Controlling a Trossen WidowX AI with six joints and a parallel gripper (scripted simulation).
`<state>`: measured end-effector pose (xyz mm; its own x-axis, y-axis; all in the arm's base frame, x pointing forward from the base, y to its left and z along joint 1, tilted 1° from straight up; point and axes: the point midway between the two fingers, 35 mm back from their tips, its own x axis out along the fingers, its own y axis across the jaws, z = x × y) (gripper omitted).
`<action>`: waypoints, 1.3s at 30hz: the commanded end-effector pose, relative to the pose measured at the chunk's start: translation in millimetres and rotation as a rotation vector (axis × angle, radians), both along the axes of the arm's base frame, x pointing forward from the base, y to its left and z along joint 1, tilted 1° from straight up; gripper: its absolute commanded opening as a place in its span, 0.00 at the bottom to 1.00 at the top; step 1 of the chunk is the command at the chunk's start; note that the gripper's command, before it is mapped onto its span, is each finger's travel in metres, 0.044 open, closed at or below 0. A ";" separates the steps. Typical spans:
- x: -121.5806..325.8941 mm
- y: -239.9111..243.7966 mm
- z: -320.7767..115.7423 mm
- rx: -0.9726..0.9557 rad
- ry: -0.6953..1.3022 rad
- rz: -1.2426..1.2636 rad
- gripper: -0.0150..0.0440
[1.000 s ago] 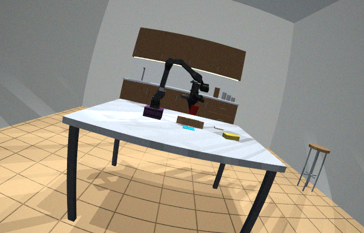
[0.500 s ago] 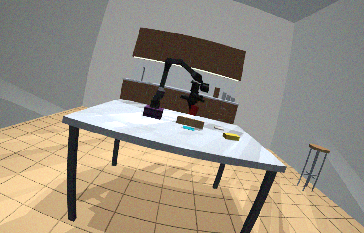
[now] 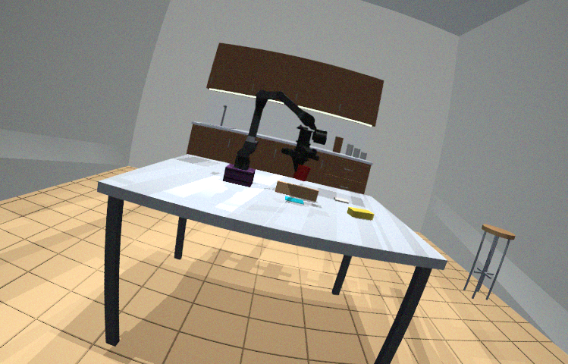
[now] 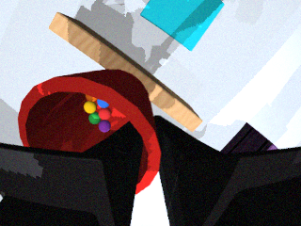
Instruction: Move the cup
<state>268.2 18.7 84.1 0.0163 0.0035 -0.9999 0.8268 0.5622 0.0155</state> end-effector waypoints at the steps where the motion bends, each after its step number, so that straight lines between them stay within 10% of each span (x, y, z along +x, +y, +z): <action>1: -0.2 -9.8 0.6 -0.005 -0.002 0.002 0.25; 39: -1.4 -83.7 3.3 -0.012 -0.002 0.002 0.25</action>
<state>266.6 -56.9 86.5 0.0179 -0.0038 -0.9998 0.8269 0.5622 0.0126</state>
